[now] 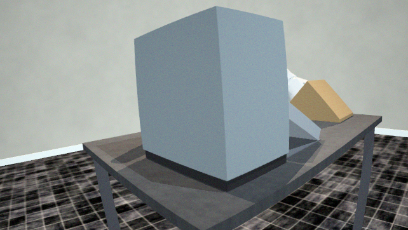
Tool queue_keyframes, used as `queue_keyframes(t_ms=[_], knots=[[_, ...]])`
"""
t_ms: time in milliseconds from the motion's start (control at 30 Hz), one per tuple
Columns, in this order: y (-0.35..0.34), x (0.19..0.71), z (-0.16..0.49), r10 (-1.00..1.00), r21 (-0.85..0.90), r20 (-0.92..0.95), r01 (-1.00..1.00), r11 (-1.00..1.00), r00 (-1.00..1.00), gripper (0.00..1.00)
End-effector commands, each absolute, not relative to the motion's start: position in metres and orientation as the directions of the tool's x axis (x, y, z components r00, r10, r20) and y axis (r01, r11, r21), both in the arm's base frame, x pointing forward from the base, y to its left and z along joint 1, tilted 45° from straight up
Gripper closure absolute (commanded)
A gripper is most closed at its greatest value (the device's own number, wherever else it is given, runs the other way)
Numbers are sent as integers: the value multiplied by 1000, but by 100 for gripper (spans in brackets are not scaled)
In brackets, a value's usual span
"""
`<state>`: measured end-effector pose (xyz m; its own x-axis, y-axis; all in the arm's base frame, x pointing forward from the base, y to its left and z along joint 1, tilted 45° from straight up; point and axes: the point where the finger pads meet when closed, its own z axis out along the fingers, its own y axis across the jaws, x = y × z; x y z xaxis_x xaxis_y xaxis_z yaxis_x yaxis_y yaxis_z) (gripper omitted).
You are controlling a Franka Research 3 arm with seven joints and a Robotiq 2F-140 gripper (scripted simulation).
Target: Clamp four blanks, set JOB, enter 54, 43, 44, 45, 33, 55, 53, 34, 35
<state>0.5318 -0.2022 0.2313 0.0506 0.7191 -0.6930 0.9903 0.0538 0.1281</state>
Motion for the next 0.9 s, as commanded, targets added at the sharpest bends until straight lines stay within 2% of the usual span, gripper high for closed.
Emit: queue_keyframes(t_ms=[0, 867], knots=[[-202, 532, 230, 721, 127, -692, 990, 56, 48, 60], [-209, 534, 223, 721, 127, -692, 990, 56, 48, 60]])
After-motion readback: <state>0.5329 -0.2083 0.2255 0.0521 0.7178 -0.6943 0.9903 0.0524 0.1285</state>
